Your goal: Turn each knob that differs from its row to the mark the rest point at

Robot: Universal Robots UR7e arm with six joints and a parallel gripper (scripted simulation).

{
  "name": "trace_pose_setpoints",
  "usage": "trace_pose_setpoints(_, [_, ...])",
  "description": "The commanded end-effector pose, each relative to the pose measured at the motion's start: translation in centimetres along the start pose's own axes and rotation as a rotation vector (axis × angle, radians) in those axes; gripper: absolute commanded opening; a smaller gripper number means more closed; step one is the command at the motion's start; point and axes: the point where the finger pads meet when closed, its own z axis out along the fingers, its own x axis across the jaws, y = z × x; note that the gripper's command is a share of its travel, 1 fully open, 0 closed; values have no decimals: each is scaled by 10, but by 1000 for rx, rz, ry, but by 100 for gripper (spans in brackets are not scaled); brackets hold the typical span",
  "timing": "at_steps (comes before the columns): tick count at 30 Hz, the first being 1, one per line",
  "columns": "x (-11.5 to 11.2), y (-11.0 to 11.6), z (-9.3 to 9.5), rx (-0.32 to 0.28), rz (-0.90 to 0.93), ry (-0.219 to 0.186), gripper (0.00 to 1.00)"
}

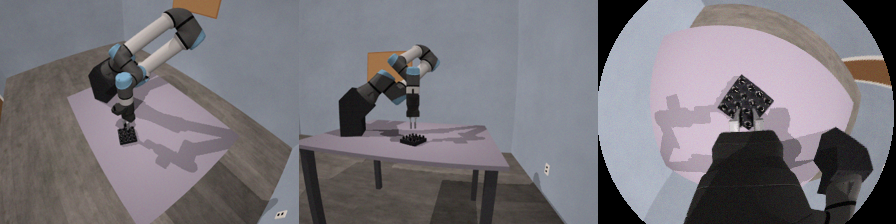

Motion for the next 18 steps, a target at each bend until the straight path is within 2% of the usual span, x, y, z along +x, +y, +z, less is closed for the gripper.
trace_pose_setpoints(1, [0, 0, -2, 9, 155, 9, 46])
trace_pose_setpoints(5, [0, 1, -3, 10, 228, 8, 46])
trace_pose_setpoints(18, [1, 6, -9, 11, 630, 6, 46])
